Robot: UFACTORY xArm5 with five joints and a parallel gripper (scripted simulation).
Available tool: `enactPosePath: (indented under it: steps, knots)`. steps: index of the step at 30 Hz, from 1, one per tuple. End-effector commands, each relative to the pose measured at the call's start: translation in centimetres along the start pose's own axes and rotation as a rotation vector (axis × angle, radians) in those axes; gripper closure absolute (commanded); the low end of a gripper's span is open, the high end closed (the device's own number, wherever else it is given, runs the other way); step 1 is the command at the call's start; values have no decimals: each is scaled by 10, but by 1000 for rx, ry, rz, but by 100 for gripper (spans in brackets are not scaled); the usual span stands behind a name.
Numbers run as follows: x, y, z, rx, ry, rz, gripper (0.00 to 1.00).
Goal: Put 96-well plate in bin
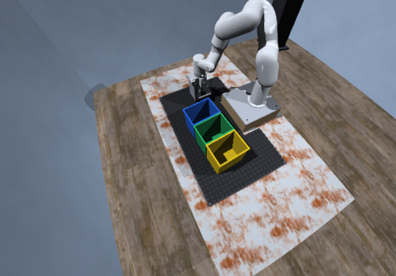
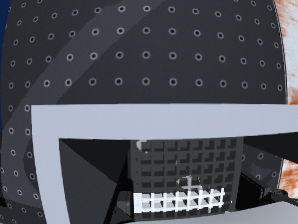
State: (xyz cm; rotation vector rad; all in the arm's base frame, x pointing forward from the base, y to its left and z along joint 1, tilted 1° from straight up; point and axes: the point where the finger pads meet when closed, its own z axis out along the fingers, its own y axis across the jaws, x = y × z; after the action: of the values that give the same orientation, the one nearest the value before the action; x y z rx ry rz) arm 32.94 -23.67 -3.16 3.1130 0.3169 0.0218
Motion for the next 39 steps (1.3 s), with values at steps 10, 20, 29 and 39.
enactPosePath:
  steps: [10, 20, 29, 39]
  knots:
    - [1, 1, -1, -2, 2, 0, 100]
    - [1, 1, -1, -2, 2, 0, 100]
    - [1, 1, -1, -2, 2, 0, 100]
    - [1, 1, -6, -2, 2, 0, 100]
